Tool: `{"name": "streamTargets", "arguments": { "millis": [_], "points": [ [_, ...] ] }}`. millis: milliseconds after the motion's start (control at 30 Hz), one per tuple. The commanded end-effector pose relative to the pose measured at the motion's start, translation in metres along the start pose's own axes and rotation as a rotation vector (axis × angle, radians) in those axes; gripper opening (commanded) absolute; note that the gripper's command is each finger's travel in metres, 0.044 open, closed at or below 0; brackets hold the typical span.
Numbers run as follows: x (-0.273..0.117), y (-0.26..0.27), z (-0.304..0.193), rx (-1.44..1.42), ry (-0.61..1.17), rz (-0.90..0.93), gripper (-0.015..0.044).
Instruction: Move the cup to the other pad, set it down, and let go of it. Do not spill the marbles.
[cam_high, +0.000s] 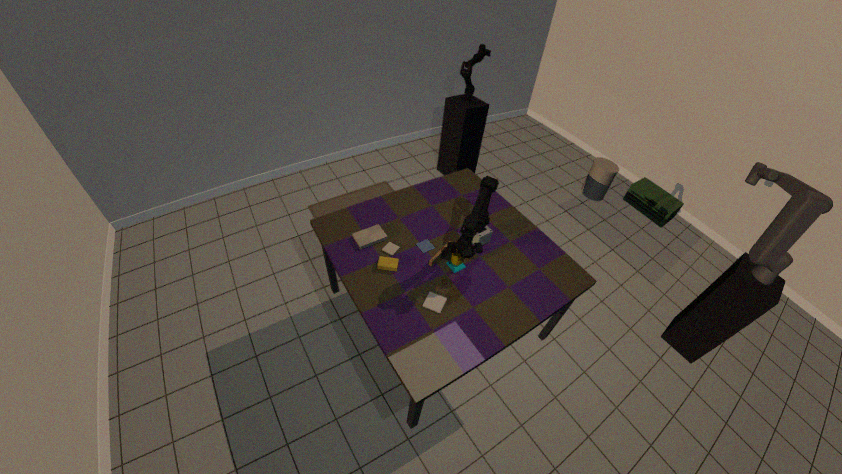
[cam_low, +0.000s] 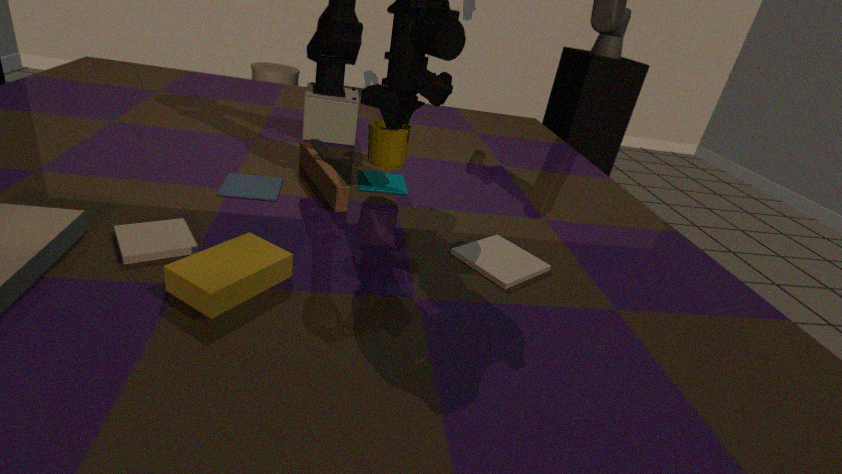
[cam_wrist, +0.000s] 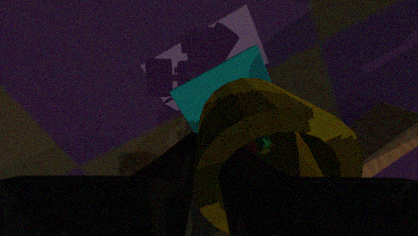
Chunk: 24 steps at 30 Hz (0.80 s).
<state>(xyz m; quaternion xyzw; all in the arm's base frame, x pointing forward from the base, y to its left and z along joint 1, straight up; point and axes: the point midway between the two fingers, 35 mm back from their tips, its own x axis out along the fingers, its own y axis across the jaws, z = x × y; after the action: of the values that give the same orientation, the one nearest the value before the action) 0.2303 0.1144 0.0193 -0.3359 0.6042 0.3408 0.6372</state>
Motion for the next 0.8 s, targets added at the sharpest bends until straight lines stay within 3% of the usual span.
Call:
{"name": "streamTargets", "arguments": {
  "millis": [0, 767],
  "points": [
    [0.009, 0.001, -0.003, 0.005, 0.016, 0.003, 0.0],
    [0.028, 0.004, -0.002, 0.0, 0.003, 0.002, 0.0]
  ]
}}
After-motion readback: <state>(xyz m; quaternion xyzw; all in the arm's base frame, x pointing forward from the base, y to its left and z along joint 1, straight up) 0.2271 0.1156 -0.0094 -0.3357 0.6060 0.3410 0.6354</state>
